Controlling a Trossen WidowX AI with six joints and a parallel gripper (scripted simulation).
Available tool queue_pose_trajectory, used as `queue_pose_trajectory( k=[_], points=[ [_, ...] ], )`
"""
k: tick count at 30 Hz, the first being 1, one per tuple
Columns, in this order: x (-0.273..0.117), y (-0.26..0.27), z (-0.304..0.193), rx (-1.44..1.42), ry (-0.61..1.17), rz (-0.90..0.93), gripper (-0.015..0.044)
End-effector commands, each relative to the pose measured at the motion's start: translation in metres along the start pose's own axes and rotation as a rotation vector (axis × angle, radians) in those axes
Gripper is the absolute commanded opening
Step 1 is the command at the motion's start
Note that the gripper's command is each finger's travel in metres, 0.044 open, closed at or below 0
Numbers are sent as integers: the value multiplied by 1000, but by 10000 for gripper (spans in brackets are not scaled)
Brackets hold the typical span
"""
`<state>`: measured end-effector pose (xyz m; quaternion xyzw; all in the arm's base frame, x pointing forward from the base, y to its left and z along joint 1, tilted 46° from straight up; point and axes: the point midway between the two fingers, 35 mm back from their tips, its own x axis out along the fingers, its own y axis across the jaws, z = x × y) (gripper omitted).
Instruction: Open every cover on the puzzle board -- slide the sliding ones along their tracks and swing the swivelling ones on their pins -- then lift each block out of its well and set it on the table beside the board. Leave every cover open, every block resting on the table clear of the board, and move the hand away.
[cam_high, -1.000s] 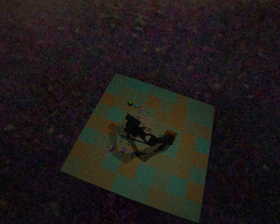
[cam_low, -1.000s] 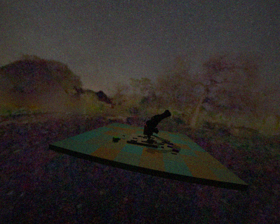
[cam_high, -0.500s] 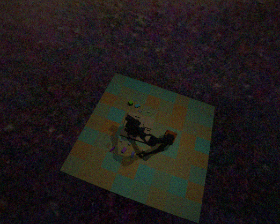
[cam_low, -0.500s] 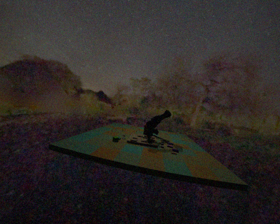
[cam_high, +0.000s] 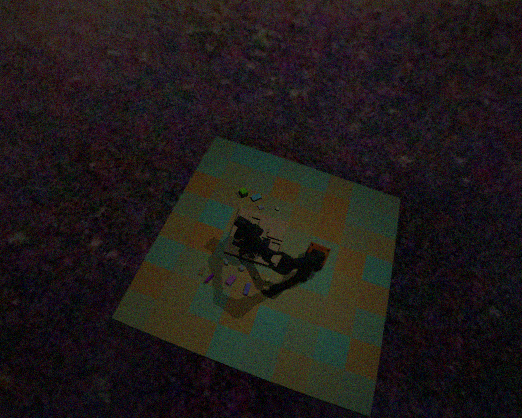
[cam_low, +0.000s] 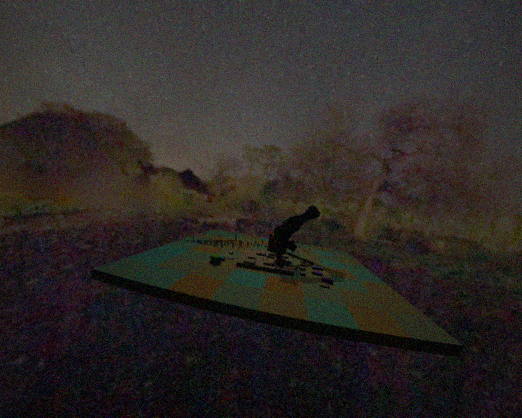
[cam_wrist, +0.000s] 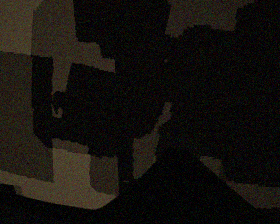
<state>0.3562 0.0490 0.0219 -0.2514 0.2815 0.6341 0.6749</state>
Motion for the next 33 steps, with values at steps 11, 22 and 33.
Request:
queue_pose_trajectory(
  k=[11, 22, 33],
  points=[
    [-2, 1, 1, 1, -5, 4, 0],
    [-21, 0, -1, 5, -3, 7, 105],
    [-63, 0, -1, 8, -2, 4, 144]
  ],
)
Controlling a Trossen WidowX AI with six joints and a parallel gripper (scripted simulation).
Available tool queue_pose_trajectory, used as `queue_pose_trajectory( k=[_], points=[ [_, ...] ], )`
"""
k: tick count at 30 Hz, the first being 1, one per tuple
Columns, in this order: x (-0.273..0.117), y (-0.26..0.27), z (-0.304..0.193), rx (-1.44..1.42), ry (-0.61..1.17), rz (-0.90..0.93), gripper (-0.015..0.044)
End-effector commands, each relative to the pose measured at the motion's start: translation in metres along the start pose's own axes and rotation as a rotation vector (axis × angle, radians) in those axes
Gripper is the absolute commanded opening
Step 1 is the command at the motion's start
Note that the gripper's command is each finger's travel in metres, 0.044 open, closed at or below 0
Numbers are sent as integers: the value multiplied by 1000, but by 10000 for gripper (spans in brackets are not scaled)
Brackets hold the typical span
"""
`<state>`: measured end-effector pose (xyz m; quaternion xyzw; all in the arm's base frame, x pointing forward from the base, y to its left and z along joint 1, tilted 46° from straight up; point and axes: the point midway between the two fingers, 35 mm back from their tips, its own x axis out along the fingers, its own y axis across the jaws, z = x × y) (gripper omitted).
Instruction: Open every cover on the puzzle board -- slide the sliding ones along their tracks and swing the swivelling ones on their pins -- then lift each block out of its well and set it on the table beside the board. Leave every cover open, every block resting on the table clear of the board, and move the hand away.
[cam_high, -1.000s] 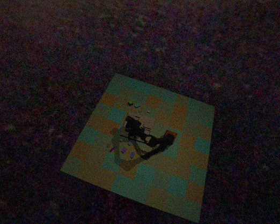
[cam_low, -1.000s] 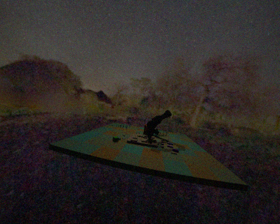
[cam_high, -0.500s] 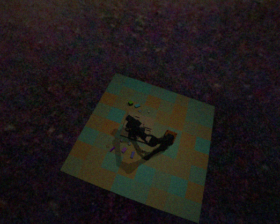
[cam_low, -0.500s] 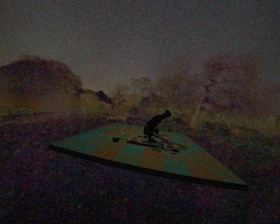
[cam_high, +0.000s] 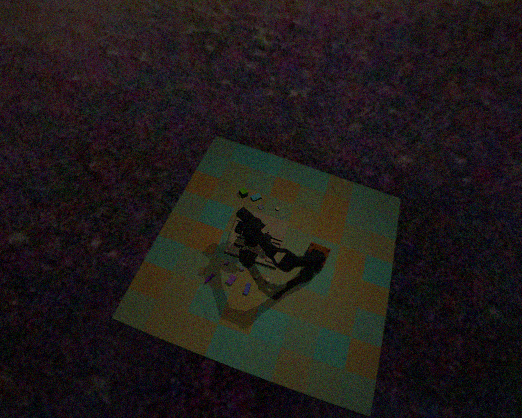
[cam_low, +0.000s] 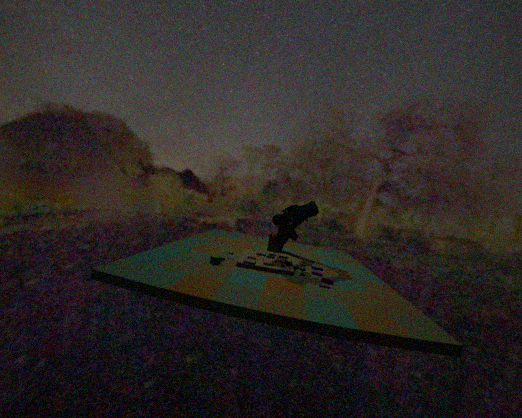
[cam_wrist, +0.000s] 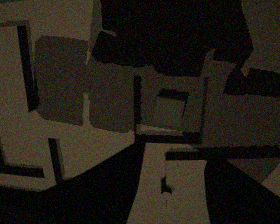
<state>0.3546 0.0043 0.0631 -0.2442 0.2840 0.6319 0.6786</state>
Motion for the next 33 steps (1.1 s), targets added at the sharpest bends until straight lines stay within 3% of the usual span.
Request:
queue_pose_trajectory(
  k=[1, 15, 33],
  points=[
    [-1, 1, 1, -8, 4, 7, 144],
    [32, 1, 2, -8, 3, 6, 144],
    [33, 0, 1, -8, 3, 6, 144]
  ],
)
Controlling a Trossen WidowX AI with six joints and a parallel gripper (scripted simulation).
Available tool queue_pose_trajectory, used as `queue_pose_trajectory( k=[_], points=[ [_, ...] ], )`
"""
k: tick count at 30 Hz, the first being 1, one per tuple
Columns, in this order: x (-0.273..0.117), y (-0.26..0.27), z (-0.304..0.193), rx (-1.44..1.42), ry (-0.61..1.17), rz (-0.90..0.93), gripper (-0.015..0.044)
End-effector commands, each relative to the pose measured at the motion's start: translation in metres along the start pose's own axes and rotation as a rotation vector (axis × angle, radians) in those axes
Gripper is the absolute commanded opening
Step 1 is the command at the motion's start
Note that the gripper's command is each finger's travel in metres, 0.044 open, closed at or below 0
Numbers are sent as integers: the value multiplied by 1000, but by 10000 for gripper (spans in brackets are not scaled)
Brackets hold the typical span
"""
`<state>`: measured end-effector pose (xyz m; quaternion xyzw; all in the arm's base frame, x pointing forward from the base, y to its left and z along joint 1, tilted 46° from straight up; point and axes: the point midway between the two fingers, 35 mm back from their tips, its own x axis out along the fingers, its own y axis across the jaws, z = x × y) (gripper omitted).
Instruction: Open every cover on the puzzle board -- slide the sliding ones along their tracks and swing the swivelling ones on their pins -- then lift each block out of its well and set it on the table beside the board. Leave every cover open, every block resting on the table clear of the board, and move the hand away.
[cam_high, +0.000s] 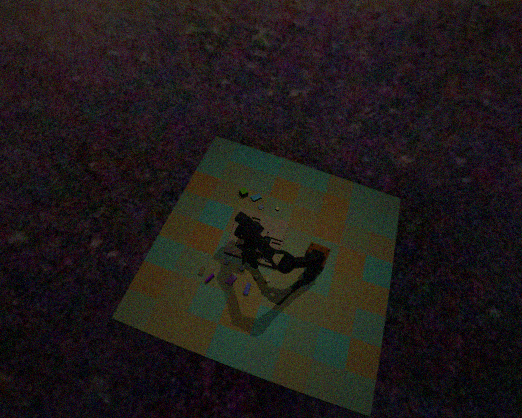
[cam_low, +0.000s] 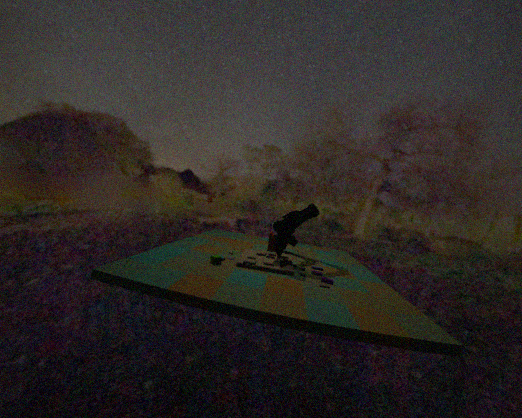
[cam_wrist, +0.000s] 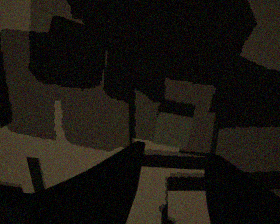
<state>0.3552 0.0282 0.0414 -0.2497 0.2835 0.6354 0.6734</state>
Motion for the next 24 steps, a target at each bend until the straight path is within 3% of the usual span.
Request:
queue_pose_trajectory(
  k=[1, 24],
  points=[
    [1, 0, 0, 4, -5, -2, 144],
    [22, 0, 1, 4, -5, -2, 144]
  ],
)
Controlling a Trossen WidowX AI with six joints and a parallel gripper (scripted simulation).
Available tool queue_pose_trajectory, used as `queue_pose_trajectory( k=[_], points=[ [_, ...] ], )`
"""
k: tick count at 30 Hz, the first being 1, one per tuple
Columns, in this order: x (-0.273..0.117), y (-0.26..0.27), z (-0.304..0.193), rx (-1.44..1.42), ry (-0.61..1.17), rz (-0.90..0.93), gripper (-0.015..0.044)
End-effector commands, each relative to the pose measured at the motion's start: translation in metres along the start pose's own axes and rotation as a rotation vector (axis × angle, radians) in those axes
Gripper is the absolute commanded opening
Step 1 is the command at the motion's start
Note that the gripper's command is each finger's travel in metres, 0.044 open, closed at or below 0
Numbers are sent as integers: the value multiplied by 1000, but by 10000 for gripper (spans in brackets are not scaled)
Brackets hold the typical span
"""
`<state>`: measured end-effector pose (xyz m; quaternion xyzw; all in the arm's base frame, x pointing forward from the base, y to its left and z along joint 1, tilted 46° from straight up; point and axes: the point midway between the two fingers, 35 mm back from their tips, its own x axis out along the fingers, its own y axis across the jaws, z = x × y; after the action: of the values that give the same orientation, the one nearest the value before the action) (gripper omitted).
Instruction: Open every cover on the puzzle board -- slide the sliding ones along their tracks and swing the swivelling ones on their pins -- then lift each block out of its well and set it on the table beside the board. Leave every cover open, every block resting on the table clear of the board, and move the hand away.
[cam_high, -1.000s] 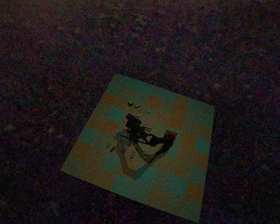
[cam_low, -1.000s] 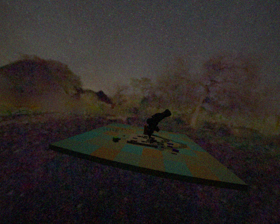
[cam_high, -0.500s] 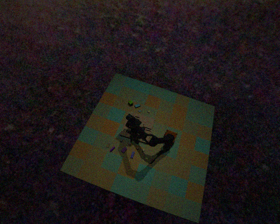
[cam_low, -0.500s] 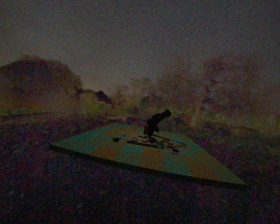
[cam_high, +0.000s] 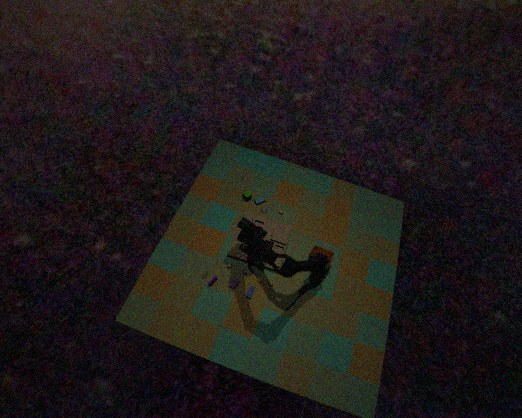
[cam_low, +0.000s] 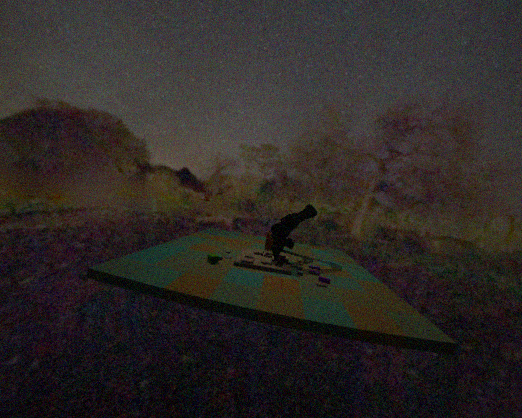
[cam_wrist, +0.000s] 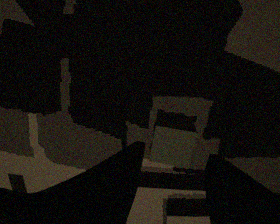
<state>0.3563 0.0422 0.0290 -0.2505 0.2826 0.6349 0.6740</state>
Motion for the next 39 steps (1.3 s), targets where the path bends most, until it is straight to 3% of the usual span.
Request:
queue_pose_trajectory(
  k=[1, 19, 29, 39],
  points=[
    [4, 1, 0, 6, -5, 1, 144],
    [15, 1, 0, 6, -6, 1, 144],
    [13, 0, 0, 0, -1, 0, 80],
    [6, 0, 0, 1, -1, 0, 80]
  ],
)
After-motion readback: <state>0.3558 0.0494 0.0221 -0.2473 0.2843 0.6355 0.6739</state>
